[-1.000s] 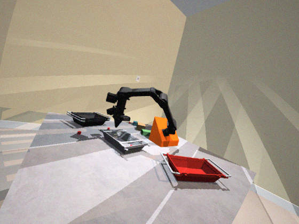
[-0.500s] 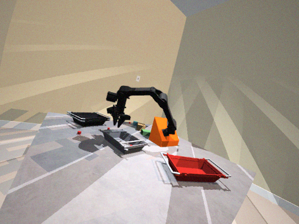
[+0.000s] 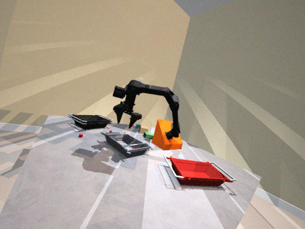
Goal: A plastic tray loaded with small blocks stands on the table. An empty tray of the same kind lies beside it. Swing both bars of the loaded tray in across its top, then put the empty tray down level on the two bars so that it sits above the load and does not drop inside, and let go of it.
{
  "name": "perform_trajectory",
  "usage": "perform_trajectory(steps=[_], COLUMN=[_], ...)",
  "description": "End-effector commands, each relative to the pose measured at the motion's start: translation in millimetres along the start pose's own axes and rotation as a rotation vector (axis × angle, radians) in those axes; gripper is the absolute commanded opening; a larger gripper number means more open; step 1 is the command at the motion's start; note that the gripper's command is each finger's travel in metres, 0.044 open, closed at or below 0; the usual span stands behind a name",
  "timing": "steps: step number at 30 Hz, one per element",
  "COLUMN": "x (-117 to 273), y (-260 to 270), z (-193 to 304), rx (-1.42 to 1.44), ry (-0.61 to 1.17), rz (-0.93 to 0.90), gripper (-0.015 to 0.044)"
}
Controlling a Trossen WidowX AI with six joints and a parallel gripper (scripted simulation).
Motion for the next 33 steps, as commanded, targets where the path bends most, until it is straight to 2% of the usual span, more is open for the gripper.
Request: perform_trajectory(steps=[1, 9, 14, 19, 26, 33], x=[-4.5, -22.0, -29.7, -32.7, -29.5, -29.6], y=[64.7, 216.0, 300.9, 368.9, 426.6, 429.9], z=[-34.2, -60.2, -41.3, -1.9, 70.2, 77.4], rx=[0.249, 0.871, 1.261, 1.647, 2.158, 2.205], ry=[0.041, 0.085, 0.079, 0.041, -0.076, -0.091], rz=[0.035, 0.064, 0.062, 0.048, 0.019, 0.016], gripper=[0.0440, 0.0440, 0.0440, 0.0440, 0.0440, 0.0440])
Point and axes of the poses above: the point midway between the two fingers, 35 mm back from their tips, its own x axis back along the fingers, its own y axis across the jaws, z = x × y, the point moved 10 cm from there along x, back along the fingers, and after that the axes turned 6 degrees about x, right-handed, at the moved point
